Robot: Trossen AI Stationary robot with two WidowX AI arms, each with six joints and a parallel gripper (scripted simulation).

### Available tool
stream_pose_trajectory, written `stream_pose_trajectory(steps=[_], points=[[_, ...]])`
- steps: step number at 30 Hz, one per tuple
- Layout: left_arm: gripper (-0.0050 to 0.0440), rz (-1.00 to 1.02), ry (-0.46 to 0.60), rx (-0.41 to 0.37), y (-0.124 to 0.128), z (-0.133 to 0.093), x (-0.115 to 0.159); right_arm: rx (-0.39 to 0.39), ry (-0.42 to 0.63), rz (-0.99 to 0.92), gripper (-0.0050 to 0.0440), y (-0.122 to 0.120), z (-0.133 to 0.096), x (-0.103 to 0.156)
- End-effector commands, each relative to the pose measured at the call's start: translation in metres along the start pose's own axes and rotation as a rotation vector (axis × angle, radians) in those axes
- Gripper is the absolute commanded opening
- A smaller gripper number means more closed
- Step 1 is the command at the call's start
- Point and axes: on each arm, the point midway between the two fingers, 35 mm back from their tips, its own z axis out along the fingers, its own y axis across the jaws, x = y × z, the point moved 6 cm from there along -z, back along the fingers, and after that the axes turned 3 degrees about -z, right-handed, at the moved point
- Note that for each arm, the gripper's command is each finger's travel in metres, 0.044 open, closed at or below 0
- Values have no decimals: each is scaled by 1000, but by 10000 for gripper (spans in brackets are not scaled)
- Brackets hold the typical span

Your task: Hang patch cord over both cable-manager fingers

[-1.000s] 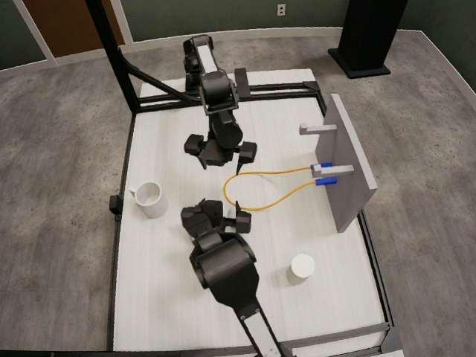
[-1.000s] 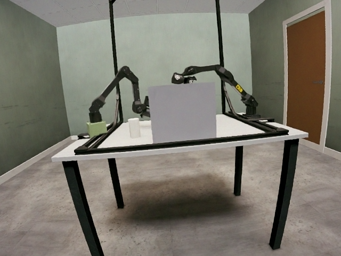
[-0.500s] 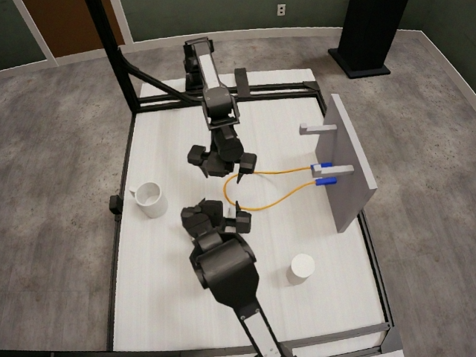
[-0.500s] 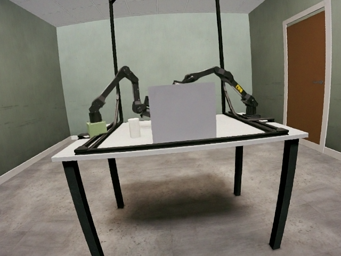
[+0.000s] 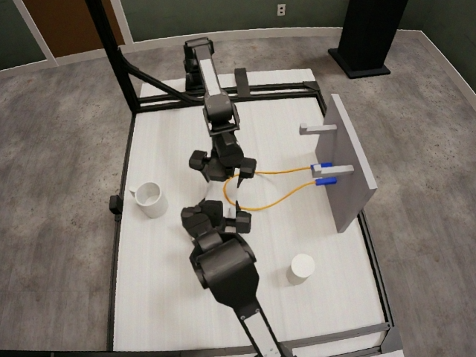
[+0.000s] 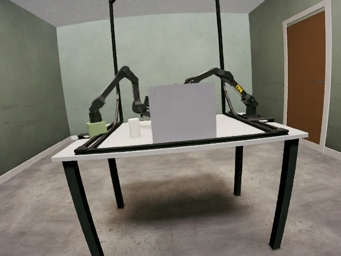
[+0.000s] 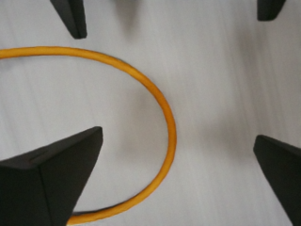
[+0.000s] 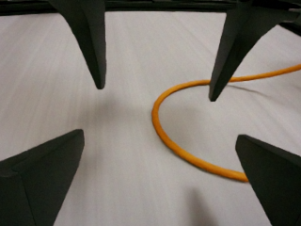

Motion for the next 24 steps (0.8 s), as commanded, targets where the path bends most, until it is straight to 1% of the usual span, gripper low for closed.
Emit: stream_pose_trajectory(steps=[1,24], points=[[440,1,-14,-5,1,-4,-1,-3,-16,8,440,1,0,-7],[440,1,-14,-5,2,22,6,-3,-16,8,440,1,0,-7]])
